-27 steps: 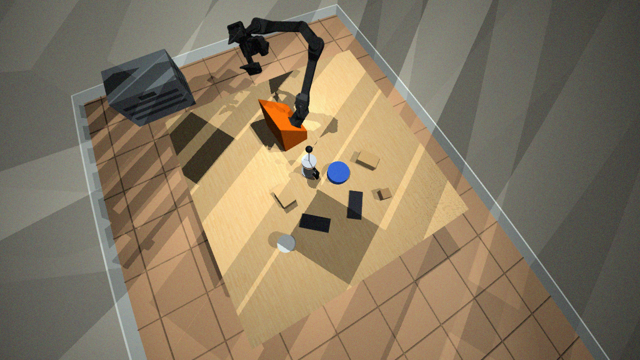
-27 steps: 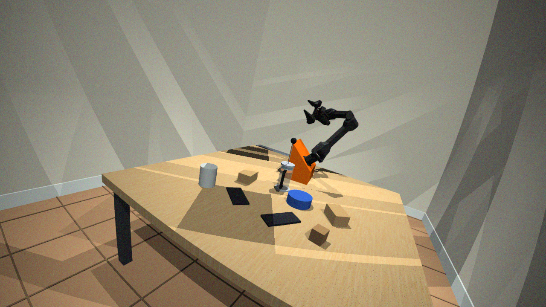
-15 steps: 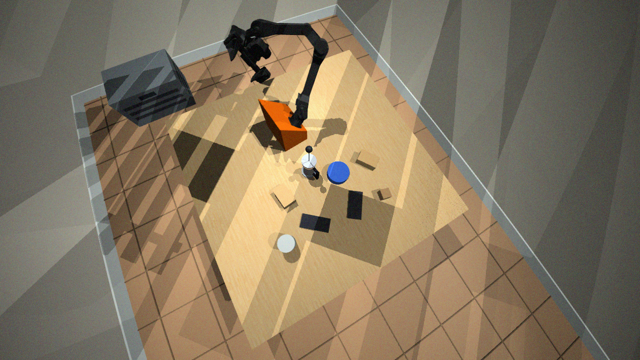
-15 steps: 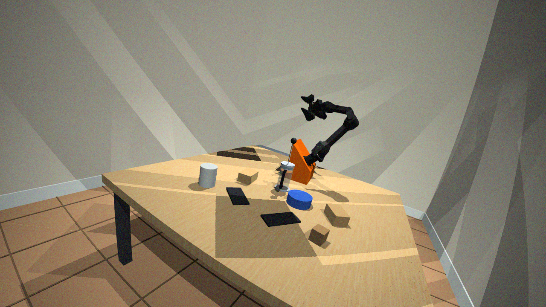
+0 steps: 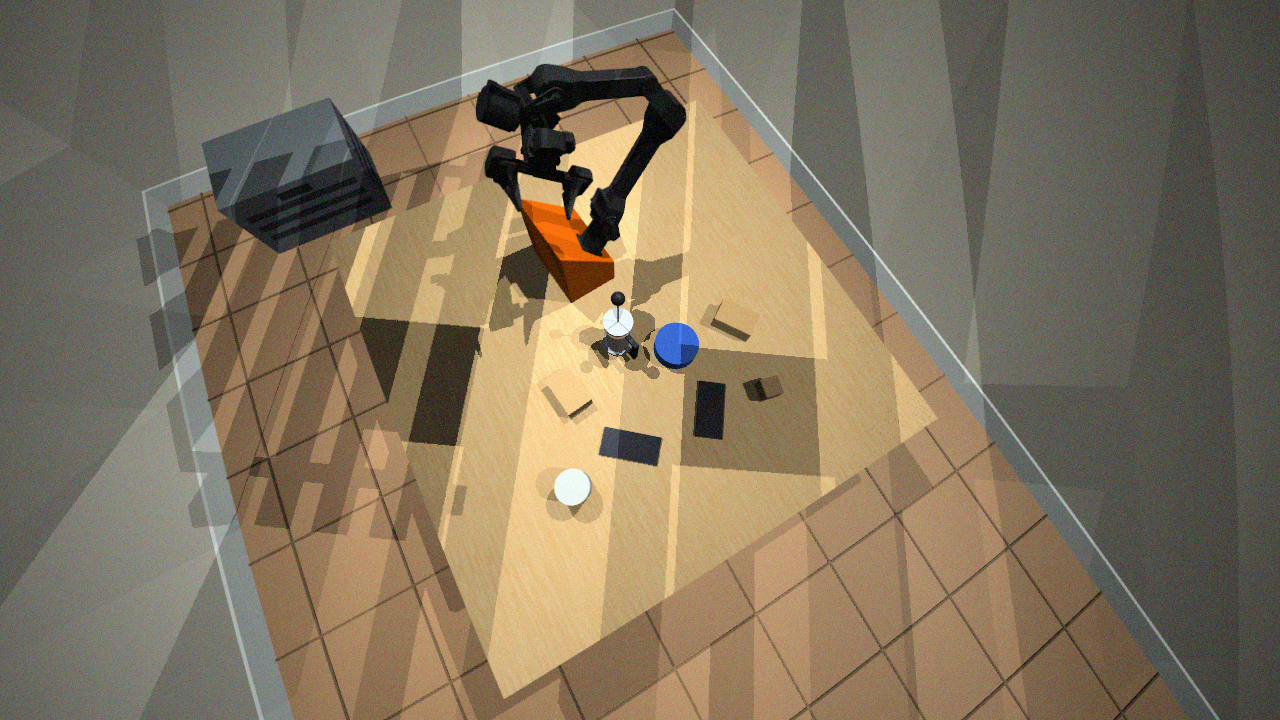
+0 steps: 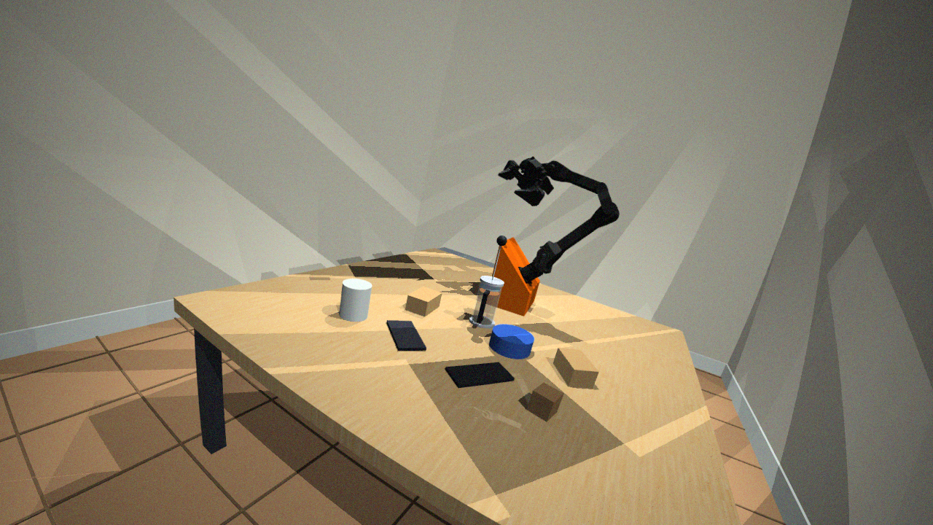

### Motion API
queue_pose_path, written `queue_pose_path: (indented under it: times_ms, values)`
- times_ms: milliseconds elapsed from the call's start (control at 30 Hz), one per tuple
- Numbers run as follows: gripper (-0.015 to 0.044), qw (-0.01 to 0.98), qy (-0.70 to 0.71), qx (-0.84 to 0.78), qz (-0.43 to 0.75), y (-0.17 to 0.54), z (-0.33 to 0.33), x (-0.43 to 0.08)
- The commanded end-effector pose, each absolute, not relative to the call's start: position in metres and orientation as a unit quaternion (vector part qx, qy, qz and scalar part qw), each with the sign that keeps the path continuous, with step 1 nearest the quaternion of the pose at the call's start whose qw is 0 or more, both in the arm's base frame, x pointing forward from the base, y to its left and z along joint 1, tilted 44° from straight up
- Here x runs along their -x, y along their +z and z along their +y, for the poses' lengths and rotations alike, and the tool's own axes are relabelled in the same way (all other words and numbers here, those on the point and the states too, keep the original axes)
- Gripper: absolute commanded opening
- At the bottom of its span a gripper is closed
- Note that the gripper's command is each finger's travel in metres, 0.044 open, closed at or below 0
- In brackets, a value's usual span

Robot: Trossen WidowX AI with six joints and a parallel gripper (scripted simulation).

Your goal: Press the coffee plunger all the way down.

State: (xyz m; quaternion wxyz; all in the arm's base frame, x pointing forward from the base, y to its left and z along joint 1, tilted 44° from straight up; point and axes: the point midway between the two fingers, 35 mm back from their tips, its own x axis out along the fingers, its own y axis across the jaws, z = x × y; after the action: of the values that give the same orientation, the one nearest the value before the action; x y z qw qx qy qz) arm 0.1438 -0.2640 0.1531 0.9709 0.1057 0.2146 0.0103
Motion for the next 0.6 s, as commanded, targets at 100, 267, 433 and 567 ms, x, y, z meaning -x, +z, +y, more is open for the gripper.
queue_pose_path:
  times_ms: [100,267,433,567]
  values:
    - [0.044,0.913,0.082,-0.268,0.297,0.144,-0.185,-0.207]
    - [0.044,0.874,0.105,-0.331,0.34,0.14,-0.143,-0.225]
    - [0.044,0.87,0.108,-0.337,0.344,0.133,-0.132,-0.225]
    - [0.044,0.87,0.11,-0.337,0.344,0.112,-0.113,-0.218]
